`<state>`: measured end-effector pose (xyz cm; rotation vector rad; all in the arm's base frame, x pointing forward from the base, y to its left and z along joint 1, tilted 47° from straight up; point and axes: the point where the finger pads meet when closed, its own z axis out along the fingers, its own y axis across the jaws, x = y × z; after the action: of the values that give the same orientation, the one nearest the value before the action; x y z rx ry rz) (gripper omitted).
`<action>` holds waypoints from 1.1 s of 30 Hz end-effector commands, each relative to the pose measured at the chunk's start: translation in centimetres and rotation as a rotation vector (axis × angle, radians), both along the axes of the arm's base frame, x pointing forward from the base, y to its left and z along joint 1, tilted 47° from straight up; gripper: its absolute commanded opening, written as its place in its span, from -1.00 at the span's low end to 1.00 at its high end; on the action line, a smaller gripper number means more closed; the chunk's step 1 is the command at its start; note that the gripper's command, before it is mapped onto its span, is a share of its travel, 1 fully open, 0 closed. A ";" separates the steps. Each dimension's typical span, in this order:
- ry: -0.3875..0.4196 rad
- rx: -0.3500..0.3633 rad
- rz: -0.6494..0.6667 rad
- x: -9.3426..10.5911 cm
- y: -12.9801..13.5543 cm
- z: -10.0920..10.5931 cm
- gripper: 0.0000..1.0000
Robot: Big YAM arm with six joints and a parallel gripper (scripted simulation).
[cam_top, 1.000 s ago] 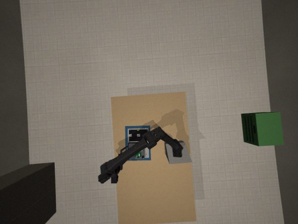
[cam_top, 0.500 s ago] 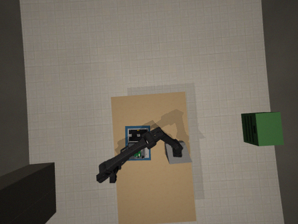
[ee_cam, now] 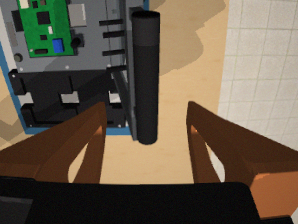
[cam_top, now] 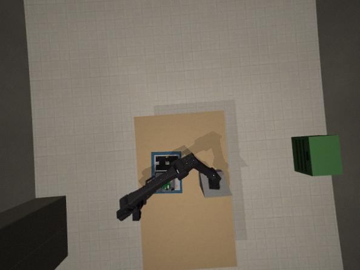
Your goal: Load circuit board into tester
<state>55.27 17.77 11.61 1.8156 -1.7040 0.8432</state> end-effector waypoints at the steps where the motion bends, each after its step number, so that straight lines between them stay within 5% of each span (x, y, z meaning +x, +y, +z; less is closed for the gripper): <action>1: -0.051 0.033 0.047 0.3 2.7 2.7 -0.04; 33: -0.016 0.012 0.047 -0.3 2.3 0.6 -0.04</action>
<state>55.33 17.79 11.82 1.8185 -1.7077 0.8467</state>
